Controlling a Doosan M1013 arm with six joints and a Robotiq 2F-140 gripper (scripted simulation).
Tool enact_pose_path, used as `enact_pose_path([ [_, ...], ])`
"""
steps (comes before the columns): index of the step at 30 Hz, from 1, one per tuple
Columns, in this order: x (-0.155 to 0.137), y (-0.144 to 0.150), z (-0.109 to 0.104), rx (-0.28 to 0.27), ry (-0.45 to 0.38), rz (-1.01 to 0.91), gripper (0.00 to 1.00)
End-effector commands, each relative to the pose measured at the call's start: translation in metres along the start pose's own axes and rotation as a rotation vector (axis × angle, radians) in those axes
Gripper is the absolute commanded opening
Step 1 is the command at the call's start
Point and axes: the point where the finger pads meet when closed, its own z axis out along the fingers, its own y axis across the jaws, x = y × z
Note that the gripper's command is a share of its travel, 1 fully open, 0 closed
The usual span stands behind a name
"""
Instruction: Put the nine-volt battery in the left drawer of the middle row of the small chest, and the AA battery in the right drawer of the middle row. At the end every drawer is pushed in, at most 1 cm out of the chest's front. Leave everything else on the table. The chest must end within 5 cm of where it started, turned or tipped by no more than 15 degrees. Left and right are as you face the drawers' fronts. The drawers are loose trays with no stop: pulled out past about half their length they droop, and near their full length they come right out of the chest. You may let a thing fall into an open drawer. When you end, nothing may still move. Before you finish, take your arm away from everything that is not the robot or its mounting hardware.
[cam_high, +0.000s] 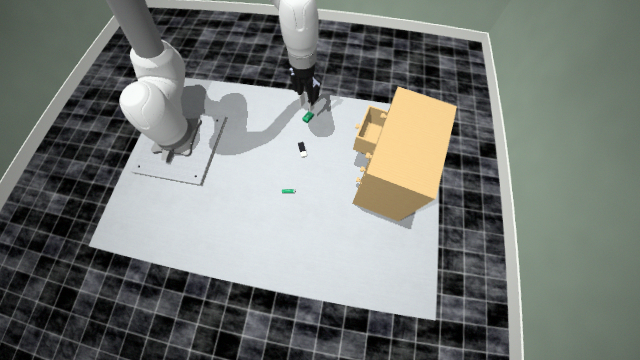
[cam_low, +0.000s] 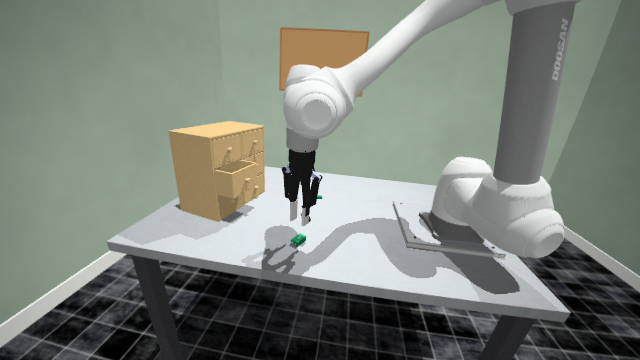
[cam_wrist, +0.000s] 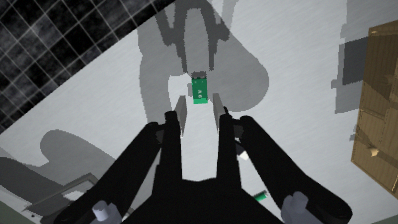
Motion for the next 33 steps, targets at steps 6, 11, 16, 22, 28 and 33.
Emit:
enact_pose_path([
  [6, 0.0, 0.0, 0.0, 0.0, 0.0, 0.0, 0.26],
  [11, 0.0, 0.0, 0.0, 0.0, 0.0, 0.0, 0.26],
  [16, 0.0, 0.0, 0.001, 0.0, 0.0, 0.0, 0.26],
  [22, 0.0, 0.0, 0.006, 0.0, 0.0, 0.0, 0.26],
  [28, 0.0, 0.0, 0.016, 0.0, 0.0, 0.0, 0.26],
  [33, 0.0, 0.0, 0.03, 0.0, 0.0, 0.0, 0.26],
])
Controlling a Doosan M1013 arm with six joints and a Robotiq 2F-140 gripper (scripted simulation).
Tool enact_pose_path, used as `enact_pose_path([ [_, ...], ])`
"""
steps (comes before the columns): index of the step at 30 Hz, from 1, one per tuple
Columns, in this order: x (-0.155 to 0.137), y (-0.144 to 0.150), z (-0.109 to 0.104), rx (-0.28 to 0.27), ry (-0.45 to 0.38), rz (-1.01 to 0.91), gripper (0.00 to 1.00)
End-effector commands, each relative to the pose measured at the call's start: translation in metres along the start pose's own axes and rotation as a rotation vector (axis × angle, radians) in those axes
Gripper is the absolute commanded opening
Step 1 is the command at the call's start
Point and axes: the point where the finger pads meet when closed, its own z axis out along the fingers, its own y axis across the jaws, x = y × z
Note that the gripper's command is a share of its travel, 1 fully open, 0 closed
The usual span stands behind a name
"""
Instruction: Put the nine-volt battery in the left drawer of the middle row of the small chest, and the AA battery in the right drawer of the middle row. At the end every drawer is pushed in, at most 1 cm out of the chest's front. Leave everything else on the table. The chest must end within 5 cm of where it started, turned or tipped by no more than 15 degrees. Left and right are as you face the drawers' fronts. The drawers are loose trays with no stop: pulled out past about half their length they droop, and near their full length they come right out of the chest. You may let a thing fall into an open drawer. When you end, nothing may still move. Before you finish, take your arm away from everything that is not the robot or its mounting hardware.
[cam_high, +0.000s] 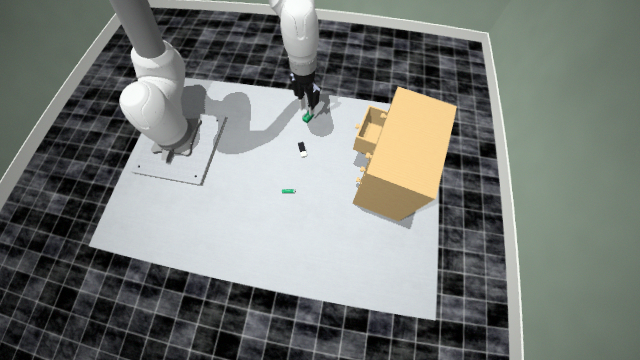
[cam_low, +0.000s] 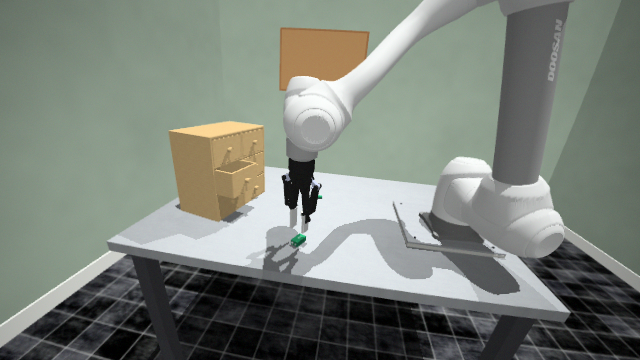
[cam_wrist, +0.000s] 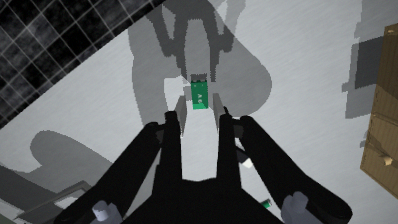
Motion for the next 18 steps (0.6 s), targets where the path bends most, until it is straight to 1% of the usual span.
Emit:
enact_pose_path([
  [1, 0.0, 0.0, 0.007, 0.0, 0.0, 0.0, 0.26],
  [5, 0.0, 0.0, 0.016, 0.0, 0.0, 0.0, 0.26],
  [7, 0.0, 0.0, 0.016, 0.0, 0.0, 0.0, 0.26],
  [13, 0.0, 0.0, 0.025, 0.0, 0.0, 0.0, 0.26],
  [18, 0.0, 0.0, 0.026, 0.0, 0.0, 0.0, 0.26],
])
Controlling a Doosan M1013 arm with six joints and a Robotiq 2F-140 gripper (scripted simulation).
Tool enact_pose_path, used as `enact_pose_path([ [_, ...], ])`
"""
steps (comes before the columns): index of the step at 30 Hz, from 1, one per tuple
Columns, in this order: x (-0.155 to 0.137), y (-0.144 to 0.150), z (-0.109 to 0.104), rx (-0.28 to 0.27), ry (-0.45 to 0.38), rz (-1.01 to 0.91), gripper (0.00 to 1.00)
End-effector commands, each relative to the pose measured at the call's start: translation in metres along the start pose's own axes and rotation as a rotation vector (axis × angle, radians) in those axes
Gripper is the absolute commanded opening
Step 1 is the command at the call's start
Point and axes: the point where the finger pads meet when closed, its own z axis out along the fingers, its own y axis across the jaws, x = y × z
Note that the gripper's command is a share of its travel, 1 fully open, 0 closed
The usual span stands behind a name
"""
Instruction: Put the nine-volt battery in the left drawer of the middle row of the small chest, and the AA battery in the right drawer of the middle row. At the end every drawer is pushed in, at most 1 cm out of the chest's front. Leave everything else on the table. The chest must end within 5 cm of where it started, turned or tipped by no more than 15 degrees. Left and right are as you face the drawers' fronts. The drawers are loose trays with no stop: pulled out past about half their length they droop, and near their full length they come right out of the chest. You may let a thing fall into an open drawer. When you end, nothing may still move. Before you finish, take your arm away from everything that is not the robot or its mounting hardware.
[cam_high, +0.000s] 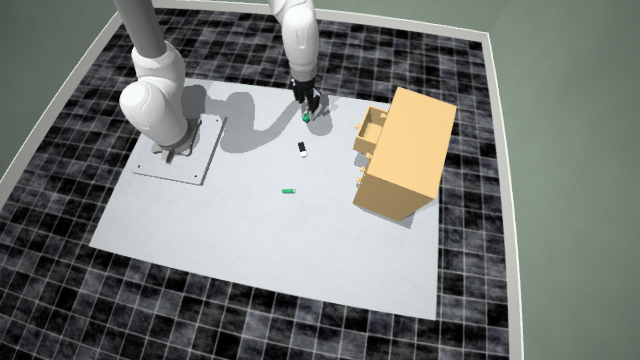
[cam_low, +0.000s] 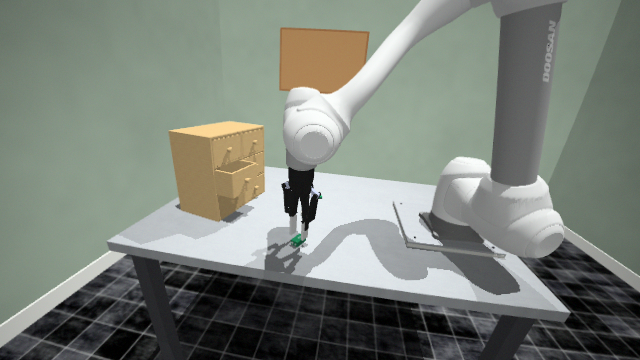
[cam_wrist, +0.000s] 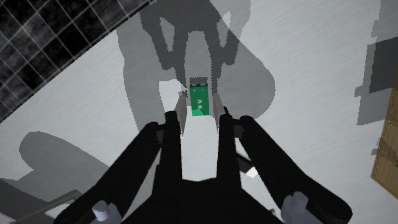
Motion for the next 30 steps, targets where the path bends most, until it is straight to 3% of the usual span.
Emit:
enact_pose_path([
  [1, 0.0, 0.0, 0.0001, 0.0, 0.0, 0.0, 0.26],
  [30, 0.0, 0.0, 0.0076, 0.0, 0.0, 0.0, 0.26],
])
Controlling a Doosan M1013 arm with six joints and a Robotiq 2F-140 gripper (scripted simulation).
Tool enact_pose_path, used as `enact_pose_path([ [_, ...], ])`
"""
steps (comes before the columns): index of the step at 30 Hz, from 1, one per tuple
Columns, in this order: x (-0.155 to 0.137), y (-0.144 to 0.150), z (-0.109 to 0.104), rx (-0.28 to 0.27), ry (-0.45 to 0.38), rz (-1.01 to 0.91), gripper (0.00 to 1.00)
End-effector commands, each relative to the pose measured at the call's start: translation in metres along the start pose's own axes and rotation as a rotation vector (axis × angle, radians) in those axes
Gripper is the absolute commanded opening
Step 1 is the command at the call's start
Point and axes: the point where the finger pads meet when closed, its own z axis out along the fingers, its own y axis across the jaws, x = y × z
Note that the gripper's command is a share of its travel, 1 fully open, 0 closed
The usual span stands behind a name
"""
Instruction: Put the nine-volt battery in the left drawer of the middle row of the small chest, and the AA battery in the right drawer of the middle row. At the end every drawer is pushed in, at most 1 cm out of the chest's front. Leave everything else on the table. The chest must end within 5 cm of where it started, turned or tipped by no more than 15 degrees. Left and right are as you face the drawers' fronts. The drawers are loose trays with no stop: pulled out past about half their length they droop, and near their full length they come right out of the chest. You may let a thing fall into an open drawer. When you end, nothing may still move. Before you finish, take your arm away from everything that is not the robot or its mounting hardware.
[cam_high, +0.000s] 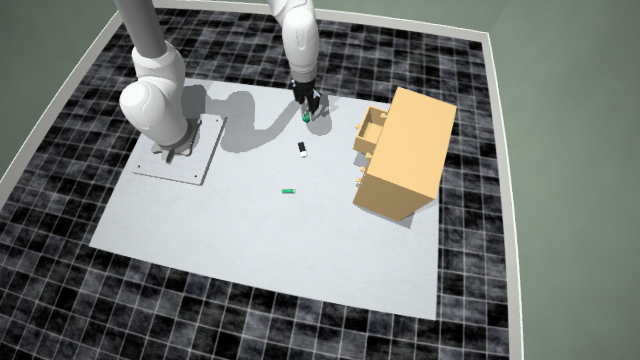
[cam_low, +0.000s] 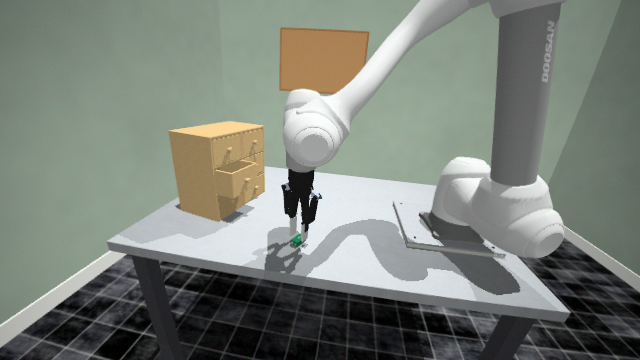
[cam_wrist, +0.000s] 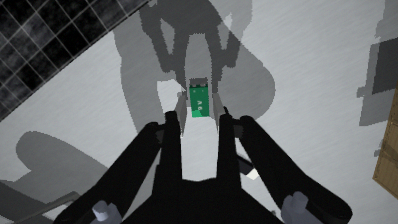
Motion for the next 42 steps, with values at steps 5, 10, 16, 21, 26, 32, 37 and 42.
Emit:
enact_pose_path([
  [5, 0.0, 0.0, 0.015, 0.0, 0.0, 0.0, 0.26],
  [10, 0.0, 0.0, 0.019, 0.0, 0.0, 0.0, 0.26],
  [16, 0.0, 0.0, 0.02, 0.0, 0.0, 0.0, 0.26],
  [21, 0.0, 0.0, 0.02, 0.0, 0.0, 0.0, 0.26],
  [26, 0.0, 0.0, 0.02, 0.0, 0.0, 0.0, 0.26],
  [32, 0.0, 0.0, 0.02, 0.0, 0.0, 0.0, 0.26],
  [37, 0.0, 0.0, 0.02, 0.0, 0.0, 0.0, 0.14],
  [42, 0.0, 0.0, 0.02, 0.0, 0.0, 0.0, 0.14],
])
